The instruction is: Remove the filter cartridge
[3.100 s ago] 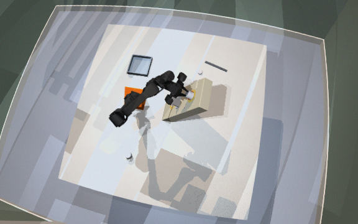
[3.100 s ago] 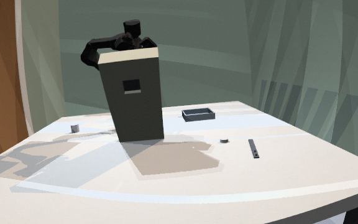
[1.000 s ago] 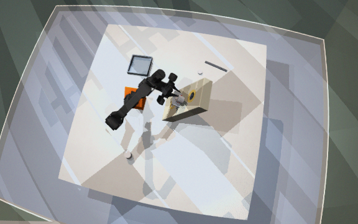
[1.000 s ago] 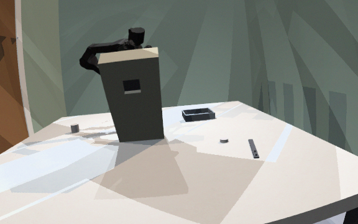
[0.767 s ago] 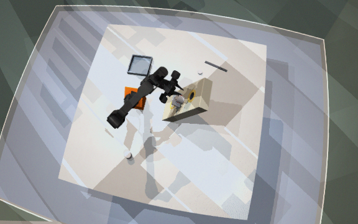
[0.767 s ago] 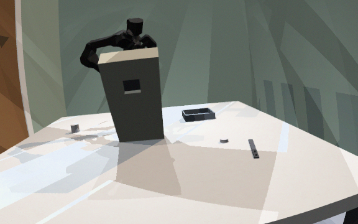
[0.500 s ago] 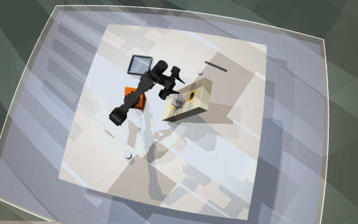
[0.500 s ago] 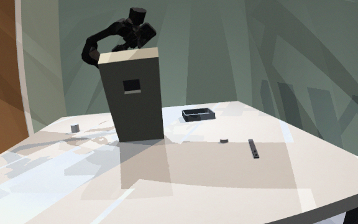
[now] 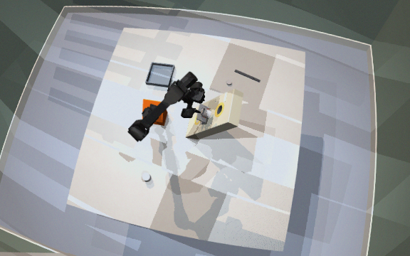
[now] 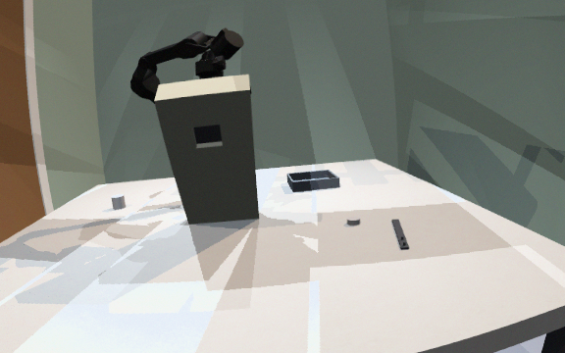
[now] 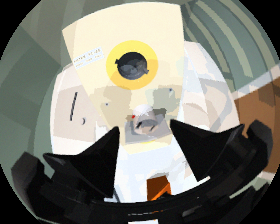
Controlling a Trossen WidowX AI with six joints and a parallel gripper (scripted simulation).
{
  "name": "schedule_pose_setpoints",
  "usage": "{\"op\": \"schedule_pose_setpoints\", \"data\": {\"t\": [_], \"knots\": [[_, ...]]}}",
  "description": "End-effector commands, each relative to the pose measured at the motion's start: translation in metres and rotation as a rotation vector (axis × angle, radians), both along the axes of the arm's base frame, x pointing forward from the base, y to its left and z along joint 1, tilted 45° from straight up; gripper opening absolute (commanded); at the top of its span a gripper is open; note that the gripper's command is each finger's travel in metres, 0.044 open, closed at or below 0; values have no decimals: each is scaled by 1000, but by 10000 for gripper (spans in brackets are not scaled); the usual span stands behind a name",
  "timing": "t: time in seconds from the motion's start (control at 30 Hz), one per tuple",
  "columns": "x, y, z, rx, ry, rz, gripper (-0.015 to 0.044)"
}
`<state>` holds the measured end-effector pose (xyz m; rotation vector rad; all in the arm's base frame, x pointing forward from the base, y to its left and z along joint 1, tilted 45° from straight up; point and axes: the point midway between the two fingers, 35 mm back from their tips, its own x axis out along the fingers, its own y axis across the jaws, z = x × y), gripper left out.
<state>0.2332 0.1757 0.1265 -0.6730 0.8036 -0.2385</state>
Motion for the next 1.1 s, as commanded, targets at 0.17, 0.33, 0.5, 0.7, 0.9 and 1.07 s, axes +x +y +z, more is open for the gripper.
{"op": "schedule_pose_setpoints", "data": {"t": [0.17, 0.33, 0.5, 0.7, 0.9, 1.07], "knots": [[-6, -19, -15, -98, 118, 5, 305], [-1, -23, -20, -97, 119, 6, 305], [4, -26, -25, -96, 119, 6, 305], [10, -31, -31, -96, 118, 6, 305], [16, -36, -37, -96, 117, 6, 305], [21, -41, -41, -97, 116, 5, 305]]}}
